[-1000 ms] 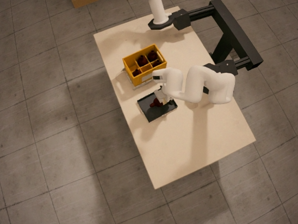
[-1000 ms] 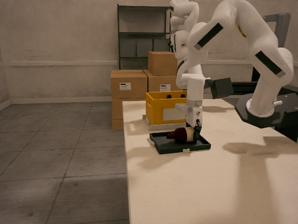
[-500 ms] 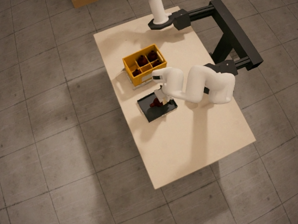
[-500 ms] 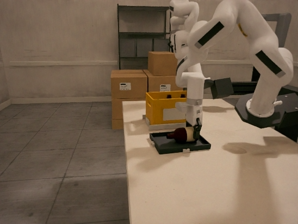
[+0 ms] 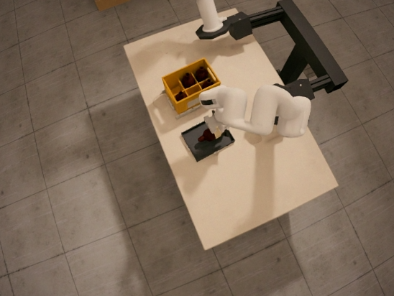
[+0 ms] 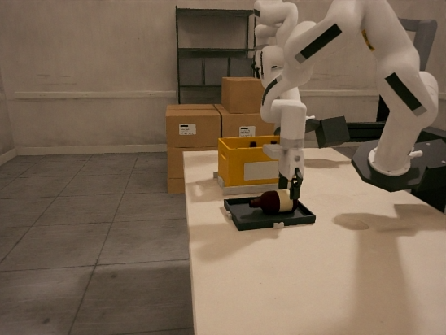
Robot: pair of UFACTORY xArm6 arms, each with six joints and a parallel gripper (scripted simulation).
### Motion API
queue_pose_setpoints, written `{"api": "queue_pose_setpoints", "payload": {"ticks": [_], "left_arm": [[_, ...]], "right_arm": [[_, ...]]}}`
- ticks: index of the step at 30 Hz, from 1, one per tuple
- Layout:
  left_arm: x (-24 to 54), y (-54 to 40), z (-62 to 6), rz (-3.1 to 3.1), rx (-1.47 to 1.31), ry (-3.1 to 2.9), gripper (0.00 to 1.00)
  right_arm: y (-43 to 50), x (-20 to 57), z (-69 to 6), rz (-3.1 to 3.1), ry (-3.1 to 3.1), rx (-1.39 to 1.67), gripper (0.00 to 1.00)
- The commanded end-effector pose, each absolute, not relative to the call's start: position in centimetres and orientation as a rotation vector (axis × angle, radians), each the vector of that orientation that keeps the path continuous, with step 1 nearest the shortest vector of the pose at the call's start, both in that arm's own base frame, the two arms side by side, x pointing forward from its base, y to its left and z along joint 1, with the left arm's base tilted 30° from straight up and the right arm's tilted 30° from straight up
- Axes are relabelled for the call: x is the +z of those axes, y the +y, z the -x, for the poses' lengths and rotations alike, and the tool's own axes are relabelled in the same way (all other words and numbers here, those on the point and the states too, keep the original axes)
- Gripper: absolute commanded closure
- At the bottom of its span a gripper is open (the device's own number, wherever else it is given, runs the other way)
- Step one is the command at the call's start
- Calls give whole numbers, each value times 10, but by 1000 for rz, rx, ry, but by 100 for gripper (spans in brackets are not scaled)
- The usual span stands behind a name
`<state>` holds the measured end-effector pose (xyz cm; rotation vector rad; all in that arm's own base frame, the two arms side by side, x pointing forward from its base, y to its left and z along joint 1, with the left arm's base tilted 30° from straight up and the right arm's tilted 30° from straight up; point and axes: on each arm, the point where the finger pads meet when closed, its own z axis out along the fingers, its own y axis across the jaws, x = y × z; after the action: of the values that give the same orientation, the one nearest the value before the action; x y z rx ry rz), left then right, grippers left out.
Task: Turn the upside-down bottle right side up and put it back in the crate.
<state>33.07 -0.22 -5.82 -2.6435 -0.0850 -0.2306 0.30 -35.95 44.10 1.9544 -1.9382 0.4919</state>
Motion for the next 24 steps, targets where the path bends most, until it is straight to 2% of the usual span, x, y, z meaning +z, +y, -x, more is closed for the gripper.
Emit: {"api": "queue_pose_setpoints", "payload": {"ticks": [1,24], "left_arm": [[-50,-7,-330,2643,-229,-85,0],[11,-34,-371,2643,-229,-85,0]], "right_arm": [[-360,443,-3,-1952,-1936,496,0],[-360,443,-3,-1952,-1936,496,0]]}}
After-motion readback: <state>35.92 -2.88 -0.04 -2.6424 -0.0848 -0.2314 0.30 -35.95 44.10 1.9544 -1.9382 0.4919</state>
